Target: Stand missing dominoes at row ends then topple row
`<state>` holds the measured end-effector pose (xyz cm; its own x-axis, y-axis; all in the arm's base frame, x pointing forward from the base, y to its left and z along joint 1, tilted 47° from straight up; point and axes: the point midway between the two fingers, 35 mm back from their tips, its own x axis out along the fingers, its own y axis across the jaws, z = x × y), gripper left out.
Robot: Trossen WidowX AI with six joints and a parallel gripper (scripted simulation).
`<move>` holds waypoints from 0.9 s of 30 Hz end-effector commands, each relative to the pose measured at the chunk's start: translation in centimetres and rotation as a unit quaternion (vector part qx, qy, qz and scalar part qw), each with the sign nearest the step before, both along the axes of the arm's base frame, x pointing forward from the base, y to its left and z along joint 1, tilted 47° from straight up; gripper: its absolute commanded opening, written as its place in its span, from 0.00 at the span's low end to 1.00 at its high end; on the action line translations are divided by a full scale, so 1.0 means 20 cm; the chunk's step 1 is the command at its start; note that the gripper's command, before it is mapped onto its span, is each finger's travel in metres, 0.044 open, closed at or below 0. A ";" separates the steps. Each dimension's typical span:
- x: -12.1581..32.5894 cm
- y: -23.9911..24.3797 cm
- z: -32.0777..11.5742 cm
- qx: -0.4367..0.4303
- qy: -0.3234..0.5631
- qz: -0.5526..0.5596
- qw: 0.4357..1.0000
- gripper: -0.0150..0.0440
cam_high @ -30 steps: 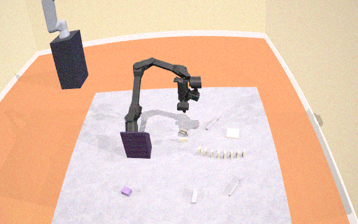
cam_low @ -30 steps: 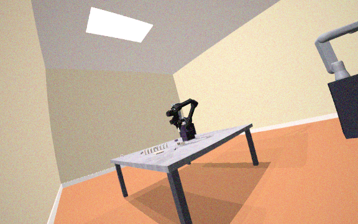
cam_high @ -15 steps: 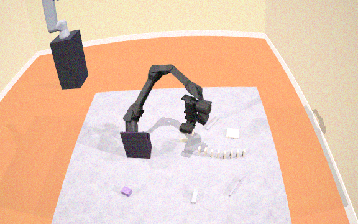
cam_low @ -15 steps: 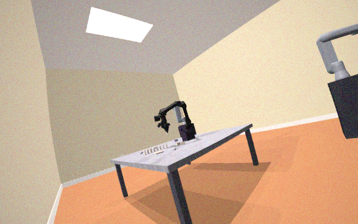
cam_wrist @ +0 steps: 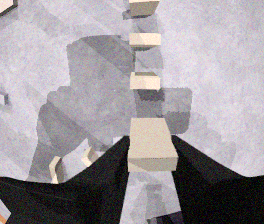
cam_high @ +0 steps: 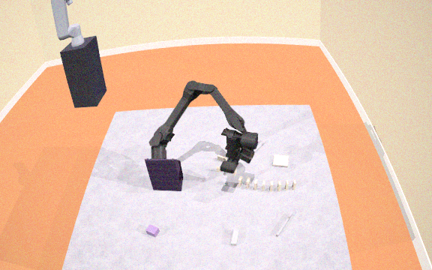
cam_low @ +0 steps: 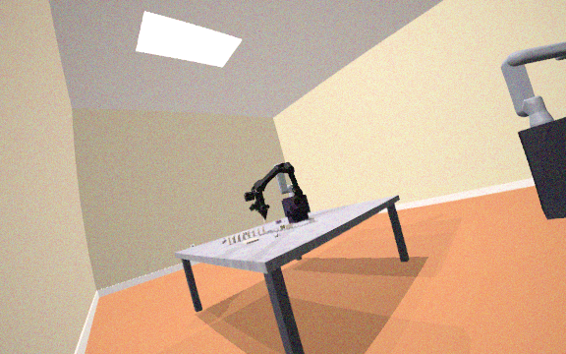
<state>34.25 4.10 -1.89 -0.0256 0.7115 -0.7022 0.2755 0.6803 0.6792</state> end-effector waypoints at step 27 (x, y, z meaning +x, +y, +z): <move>-0.05 0.25 -0.21 0.009 0.006 -0.001 1.000 0.70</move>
